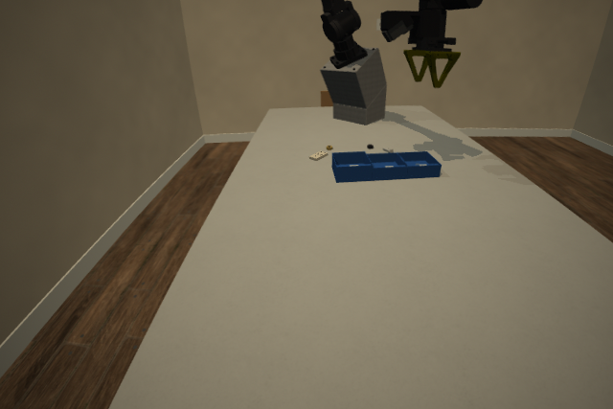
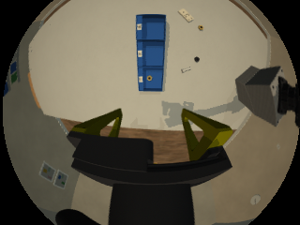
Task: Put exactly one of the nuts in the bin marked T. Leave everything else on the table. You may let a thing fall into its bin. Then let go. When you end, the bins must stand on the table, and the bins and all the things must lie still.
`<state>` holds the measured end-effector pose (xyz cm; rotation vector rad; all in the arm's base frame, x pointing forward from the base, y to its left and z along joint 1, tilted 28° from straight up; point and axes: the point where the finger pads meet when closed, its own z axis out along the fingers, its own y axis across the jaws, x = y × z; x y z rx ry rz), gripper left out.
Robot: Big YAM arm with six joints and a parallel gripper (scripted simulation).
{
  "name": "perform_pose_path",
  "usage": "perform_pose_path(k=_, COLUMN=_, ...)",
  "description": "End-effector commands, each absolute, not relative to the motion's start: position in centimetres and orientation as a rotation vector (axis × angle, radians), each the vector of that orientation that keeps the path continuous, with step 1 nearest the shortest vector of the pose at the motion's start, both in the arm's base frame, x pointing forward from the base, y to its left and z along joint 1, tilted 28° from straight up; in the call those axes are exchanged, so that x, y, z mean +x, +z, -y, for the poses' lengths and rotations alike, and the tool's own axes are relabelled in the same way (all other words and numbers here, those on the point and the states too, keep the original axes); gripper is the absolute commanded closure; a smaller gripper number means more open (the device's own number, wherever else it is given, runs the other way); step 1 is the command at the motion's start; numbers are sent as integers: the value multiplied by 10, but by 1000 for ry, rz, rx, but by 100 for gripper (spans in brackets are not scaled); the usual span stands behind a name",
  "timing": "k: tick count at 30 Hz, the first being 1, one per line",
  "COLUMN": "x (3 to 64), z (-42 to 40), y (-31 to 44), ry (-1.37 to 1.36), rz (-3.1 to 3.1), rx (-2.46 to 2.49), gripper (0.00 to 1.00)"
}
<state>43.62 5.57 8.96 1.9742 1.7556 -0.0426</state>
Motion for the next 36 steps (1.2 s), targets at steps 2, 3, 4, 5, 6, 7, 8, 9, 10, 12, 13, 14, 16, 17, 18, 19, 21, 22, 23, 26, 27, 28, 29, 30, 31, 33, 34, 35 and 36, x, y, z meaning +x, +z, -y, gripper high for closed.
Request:
perform_pose_path(k=2, x=447, z=-60, y=102, ry=-36, rz=-1729, rx=1991, gripper=0)
perform_pose_path(k=3, x=439, z=-57, y=93, ry=-63, rz=-1740, rx=1992, gripper=0)
perform_pose_path(k=4, x=437, z=-56, y=92, ry=-67, rz=-1742, rx=1993, gripper=0)
perform_pose_path(k=5, x=437, z=-56, y=92, ry=-66, rz=-1742, rx=1993, gripper=0)
perform_pose_path(k=6, x=438, z=-57, y=93, ry=-65, rz=-1744, rx=1991, gripper=0)
perform_pose_path(k=7, x=438, z=-57, y=93, ry=-65, rz=-1747, rx=1988, gripper=0)
perform_pose_path(k=8, x=443, z=-60, y=103, ry=-24, rz=-1738, rx=1979, gripper=0)
perform_pose_path(k=9, x=443, z=-60, y=103, ry=-24, rz=-1738, rx=1979, gripper=0)
perform_pose_path(k=10, x=443, z=-60, y=103, ry=-24, rz=-1738, rx=1979, gripper=0)
perform_pose_path(k=12, x=443, z=-60, y=103, ry=-24, rz=-1738, rx=1979, gripper=0)
perform_pose_path(k=13, x=443, z=-60, y=103, ry=-24, rz=-1738, rx=1979, gripper=0)
perform_pose_path(k=14, x=443, z=-60, y=103, ry=-24, rz=-1738, rx=1979, gripper=0)
perform_pose_path(k=16, x=443, z=-60, y=103, ry=-24, rz=-1738, rx=1979, gripper=0)
perform_pose_path(k=17, x=443, z=-60, y=103, ry=-24, rz=-1738, rx=1979, gripper=0)
perform_pose_path(k=18, x=443, z=-60, y=103, ry=-24, rz=-1738, rx=1979, gripper=0)
perform_pose_path(k=19, x=444, z=-60, y=103, ry=-24, rz=-1738, rx=1979, gripper=0)
perform_pose_path(k=21, x=444, z=-60, y=103, ry=-24, rz=-1738, rx=1979, gripper=0)
perform_pose_path(k=22, x=444, z=-60, y=103, ry=-24, rz=-1738, rx=1979, gripper=0)
perform_pose_path(k=23, x=444, z=-60, y=103, ry=-24, rz=-1738, rx=1979, gripper=0)
perform_pose_path(k=26, x=444, z=-60, y=103, ry=-24, rz=-1738, rx=1979, gripper=0)
perform_pose_path(k=27, x=444, z=-60, y=103, ry=-24, rz=-1738, rx=1979, gripper=0)
perform_pose_path(k=28, x=444, z=-60, y=103, ry=-24, rz=-1738, rx=1979, gripper=0)
perform_pose_path(k=29, x=444, z=-60, y=103, ry=-24, rz=-1738, rx=1979, gripper=0)
perform_pose_path(k=30, x=444, z=-60, y=103, ry=-24, rz=-1738, rx=1979, gripper=0)
perform_pose_path(k=31, x=444, z=-60, y=103, ry=-24, rz=-1738, rx=1979, gripper=0)
perform_pose_path(k=33, x=444, z=-60, y=103, ry=-24, rz=-1738, rx=1979, gripper=0)
perform_pose_path(k=34, x=444, z=-60, y=103, ry=-24, rz=-1738, rx=1979, gripper=0)
perform_pose_path(k=35, x=444, z=-60, y=103, ry=-24, rz=-1738, rx=1979, gripper=0)
perform_pose_path(k=36, x=444, z=-60, y=103, ry=-24, rz=-1738, rx=1979, gripper=0)
